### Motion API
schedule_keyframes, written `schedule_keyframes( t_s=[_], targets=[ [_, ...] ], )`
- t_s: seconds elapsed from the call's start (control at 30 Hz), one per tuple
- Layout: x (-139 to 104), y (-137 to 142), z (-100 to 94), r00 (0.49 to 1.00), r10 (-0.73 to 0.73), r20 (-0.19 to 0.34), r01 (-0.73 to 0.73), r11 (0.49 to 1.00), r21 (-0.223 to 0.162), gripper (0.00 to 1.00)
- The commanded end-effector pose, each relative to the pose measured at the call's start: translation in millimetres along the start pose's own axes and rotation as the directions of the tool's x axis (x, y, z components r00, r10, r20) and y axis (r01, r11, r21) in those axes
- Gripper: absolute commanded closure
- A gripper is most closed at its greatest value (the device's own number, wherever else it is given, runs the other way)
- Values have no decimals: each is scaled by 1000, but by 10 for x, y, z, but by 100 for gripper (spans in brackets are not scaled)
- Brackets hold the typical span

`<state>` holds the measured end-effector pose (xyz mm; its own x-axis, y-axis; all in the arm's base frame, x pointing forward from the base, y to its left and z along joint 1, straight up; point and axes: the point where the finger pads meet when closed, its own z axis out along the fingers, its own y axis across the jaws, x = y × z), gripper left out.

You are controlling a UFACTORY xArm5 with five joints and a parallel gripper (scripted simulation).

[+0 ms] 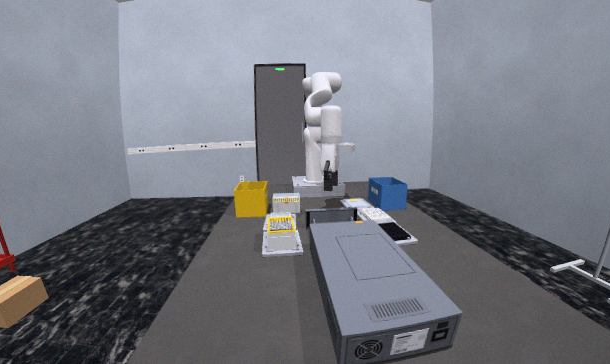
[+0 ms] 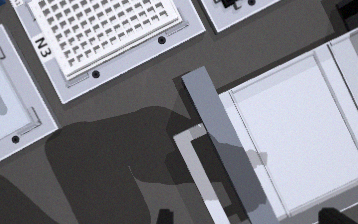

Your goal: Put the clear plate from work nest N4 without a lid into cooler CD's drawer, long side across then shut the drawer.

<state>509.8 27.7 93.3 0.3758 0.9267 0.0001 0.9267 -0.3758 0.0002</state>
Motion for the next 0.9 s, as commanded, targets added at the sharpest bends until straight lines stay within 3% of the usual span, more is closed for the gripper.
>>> schedule_keyframes(
  t_s=[0.0,0.33,0.87],
  targets=[
    [6,13,-16,995,-98,-1,98,995,-3,12],
    [6,13,-16,908,-418,0,418,908,-4,12],
    [6,14,67,905,-425,0,425,905,-4,12]
  ],
)
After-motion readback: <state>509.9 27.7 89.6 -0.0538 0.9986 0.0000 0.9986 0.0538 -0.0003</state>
